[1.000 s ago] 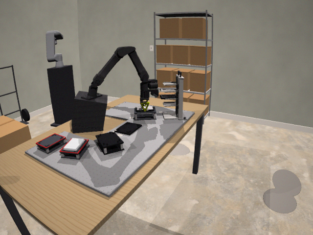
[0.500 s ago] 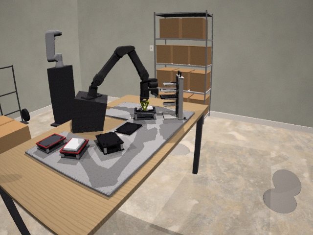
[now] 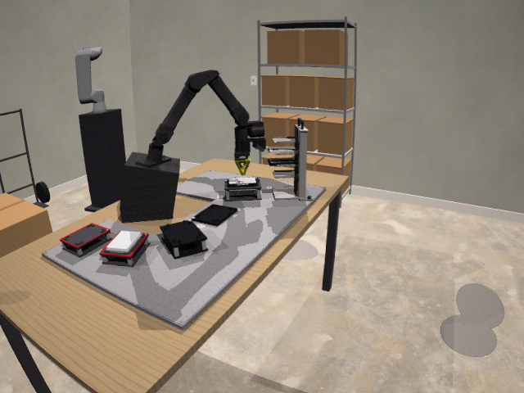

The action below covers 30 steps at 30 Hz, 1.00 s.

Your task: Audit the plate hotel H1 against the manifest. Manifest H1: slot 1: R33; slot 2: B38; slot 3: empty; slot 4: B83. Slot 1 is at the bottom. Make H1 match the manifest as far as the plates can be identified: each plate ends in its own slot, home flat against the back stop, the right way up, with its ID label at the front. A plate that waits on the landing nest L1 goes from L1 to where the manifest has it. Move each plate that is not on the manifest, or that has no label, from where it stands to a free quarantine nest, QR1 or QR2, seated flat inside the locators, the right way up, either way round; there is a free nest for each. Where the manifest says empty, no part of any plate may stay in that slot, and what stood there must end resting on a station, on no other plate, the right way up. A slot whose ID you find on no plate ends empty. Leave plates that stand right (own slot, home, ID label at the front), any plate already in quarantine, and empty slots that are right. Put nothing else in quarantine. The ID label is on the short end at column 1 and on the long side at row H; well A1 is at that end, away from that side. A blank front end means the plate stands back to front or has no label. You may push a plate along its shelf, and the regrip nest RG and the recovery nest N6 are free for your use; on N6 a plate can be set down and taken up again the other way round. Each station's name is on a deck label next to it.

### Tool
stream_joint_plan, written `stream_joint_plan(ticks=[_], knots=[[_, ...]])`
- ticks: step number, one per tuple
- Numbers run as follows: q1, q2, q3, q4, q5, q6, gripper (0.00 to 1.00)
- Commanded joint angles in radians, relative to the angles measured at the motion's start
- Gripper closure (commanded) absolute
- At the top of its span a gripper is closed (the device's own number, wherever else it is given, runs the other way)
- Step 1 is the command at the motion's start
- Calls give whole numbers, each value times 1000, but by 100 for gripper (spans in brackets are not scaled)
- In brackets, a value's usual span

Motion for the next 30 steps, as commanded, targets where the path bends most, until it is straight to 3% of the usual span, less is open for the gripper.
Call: stream_joint_plan(ticks=[1, 30], knots=[[14, -50, 37, -62, 1, 5, 0], [21, -178, 133, -285, 6, 12, 0]])
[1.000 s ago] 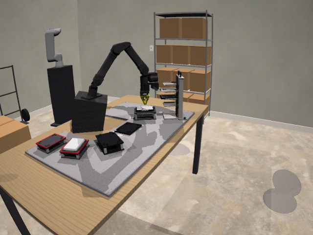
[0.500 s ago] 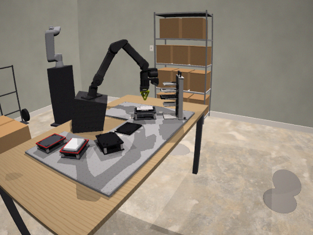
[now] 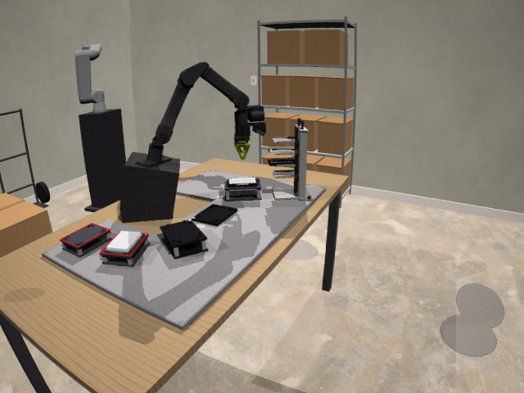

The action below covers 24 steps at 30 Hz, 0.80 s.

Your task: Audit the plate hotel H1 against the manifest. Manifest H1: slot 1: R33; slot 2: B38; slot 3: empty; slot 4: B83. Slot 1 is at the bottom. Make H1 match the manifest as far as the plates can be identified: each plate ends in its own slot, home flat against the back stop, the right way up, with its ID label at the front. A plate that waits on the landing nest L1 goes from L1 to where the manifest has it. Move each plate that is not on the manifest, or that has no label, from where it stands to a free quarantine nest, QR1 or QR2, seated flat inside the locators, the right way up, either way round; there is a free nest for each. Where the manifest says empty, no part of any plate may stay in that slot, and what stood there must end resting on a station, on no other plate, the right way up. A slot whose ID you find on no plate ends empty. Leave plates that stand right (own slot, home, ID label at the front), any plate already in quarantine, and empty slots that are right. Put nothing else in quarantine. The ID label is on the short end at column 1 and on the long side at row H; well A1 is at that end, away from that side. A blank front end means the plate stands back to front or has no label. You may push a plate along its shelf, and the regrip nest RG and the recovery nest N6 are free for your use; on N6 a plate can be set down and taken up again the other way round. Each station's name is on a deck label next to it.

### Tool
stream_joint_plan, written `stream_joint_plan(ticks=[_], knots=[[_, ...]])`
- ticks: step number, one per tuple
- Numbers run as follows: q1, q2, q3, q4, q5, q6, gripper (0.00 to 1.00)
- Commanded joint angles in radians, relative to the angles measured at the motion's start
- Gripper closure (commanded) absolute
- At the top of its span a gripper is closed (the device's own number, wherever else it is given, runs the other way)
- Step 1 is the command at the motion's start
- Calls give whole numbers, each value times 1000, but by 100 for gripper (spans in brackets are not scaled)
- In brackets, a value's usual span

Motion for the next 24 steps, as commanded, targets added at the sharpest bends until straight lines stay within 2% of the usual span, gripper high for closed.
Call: stream_joint_plan(ticks=[1, 21, 23, 24], knots=[[15, -36, 39, -53, 6, 5, 0], [19, -97, 146, -222, 7, 9, 0], [-10, -102, 132, -220, 1, -9, 0], [-19, -107, 91, -218, -6, -18, 0]])
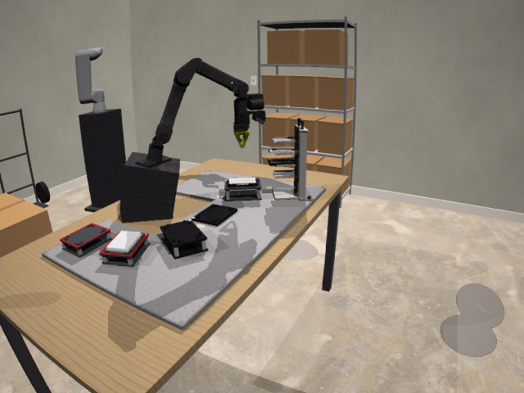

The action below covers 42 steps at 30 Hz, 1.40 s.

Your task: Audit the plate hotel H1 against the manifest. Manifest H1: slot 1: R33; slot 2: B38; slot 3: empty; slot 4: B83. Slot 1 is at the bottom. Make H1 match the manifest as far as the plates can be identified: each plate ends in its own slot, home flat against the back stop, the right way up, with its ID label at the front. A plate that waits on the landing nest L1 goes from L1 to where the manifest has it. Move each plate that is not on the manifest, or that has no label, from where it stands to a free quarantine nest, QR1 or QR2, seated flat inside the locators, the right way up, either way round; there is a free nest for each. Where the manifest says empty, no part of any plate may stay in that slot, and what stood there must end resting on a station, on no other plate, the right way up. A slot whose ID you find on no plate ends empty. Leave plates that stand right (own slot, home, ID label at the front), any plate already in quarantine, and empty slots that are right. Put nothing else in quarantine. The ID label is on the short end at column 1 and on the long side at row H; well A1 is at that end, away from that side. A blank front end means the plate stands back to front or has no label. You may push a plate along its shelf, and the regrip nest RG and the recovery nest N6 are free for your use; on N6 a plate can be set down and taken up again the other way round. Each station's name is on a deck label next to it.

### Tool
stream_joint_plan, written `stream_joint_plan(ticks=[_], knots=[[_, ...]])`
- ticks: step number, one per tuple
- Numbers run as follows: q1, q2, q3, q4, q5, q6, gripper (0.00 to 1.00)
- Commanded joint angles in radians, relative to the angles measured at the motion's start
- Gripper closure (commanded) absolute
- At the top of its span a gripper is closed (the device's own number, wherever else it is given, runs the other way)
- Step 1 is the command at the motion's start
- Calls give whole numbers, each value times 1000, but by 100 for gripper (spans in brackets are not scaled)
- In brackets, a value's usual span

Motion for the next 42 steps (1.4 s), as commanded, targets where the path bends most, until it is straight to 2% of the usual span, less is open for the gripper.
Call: stream_joint_plan(ticks=[1, 20, 22, 24, 32, 39, 41, 42], knots=[[-35, -36, -29, -25, -9, -28, 0], [-208, -96, -111, 21, -51, -195, 0], [-227, -135, -163, 69, -54, -213, 0], [-227, -135, -163, 69, -54, -213, 0], [-316, -280, -358, 250, -83, -292, 0], [-410, -392, -512, 402, -134, -368, 0], [-410, -392, -512, 402, -134, -368, 0], [-425, -407, -532, 423, -143, -380, 0]])
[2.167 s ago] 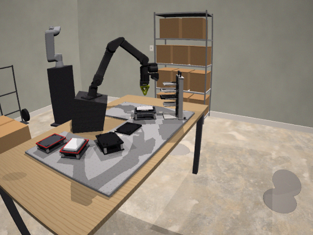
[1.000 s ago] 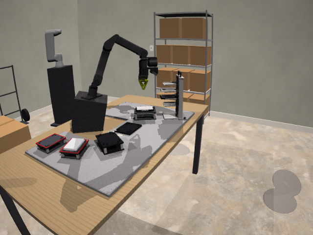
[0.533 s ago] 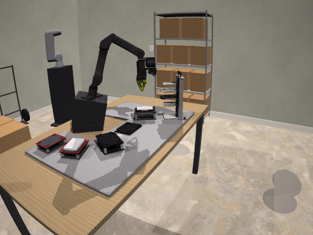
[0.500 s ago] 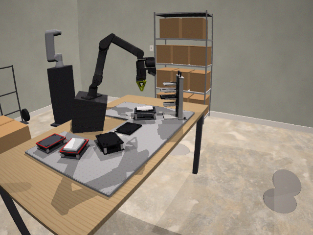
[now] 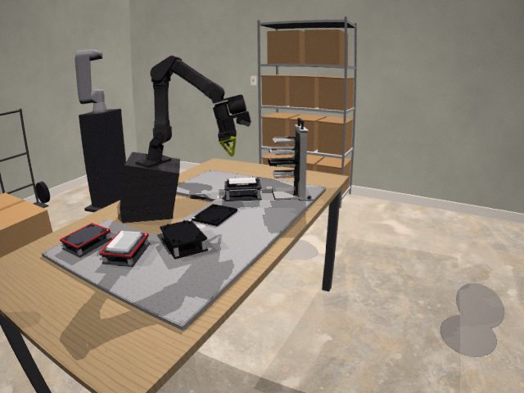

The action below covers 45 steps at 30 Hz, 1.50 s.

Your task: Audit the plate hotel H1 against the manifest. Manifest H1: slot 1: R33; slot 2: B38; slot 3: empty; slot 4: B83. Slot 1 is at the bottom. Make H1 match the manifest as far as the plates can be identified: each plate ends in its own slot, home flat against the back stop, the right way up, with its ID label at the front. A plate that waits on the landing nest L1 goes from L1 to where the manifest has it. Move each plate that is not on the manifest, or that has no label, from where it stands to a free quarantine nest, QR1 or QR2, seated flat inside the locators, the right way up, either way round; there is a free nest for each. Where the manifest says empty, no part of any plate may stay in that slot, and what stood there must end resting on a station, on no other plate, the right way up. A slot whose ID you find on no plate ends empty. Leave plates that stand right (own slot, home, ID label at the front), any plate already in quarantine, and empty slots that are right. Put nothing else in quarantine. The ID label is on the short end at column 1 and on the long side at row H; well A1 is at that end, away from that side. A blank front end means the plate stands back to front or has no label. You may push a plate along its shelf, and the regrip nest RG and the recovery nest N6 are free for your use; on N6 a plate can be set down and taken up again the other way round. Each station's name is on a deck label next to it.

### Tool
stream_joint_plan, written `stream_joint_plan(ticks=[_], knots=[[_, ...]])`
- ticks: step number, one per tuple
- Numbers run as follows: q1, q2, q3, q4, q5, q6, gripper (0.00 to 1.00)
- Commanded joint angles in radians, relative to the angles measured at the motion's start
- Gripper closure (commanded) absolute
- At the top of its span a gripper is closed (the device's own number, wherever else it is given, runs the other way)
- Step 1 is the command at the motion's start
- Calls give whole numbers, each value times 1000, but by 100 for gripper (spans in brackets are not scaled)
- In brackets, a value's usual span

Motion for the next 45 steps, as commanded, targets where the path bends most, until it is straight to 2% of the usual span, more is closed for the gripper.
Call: stream_joint_plan(ticks=[1, 8, 14, 16, 31, 33, 39, 41, 45], knots=[[-36, -51, -51, 100, -41, -48, 0], [-153, -140, -186, 248, -128, -127, 0], [-173, -204, -291, 385, -162, -121, 0], [-173, -204, -291, 385, -162, -121, 0], [-215, -312, -548, 781, -240, -67, 0], [-215, -312, -548, 781, -240, -67, 0], [-325, -322, -562, 765, -332, -143, 0], [-362, -322, -564, 731, -363, -166, 0], [-437, -287, -556, 715, -424, -214, 0]])
